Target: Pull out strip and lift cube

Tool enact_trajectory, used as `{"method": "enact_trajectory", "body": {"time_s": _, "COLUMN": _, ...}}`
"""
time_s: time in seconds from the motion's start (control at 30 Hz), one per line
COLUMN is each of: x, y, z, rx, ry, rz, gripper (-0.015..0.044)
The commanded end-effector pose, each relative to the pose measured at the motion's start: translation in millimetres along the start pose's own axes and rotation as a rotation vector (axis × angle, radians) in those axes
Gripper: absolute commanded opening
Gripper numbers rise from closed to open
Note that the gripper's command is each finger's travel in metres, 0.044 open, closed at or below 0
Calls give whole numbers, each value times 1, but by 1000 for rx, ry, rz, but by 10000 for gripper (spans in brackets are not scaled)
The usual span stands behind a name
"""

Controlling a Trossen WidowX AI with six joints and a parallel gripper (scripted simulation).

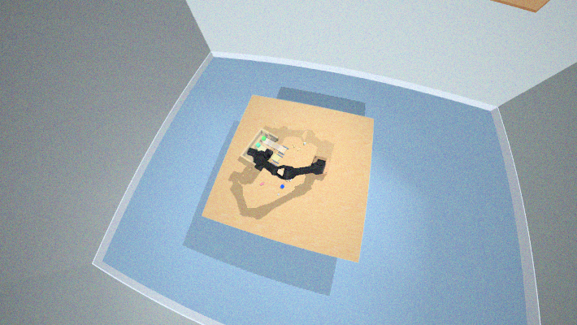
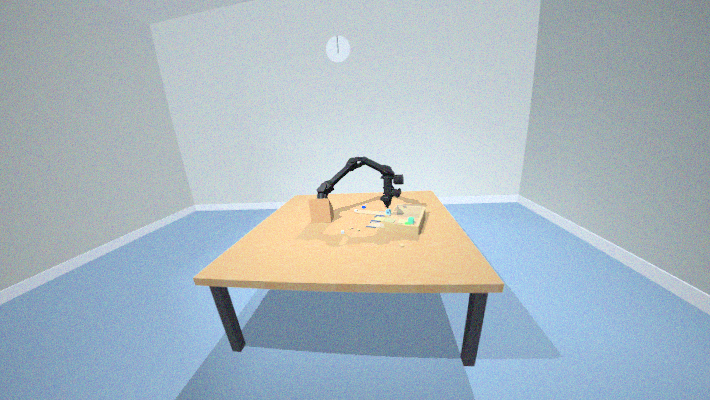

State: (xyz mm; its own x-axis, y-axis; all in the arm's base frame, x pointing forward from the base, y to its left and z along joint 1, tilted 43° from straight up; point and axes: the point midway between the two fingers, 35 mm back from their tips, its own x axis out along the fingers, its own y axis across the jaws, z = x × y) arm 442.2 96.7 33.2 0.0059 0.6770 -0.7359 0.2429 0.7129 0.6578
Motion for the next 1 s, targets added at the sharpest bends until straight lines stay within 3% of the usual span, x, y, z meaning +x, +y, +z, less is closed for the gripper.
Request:
{"method": "enact_trajectory", "body": {"time_s": 0.0, "x": 9, "y": 0, "z": -1, "rx": 3, "ry": 8, "rz": 1, "gripper": 250}}
{"method": "enact_trajectory", "body": {"time_s": 0.93, "x": 44, "y": 0, "z": -2, "rx": 3, "ry": 8, "rz": 3, "gripper": 250}}
{"method": "enact_trajectory", "body": {"time_s": 0.97, "x": 42, "y": 1, "z": -1, "rx": -2, "ry": 3, "rz": 1, "gripper": 224}}
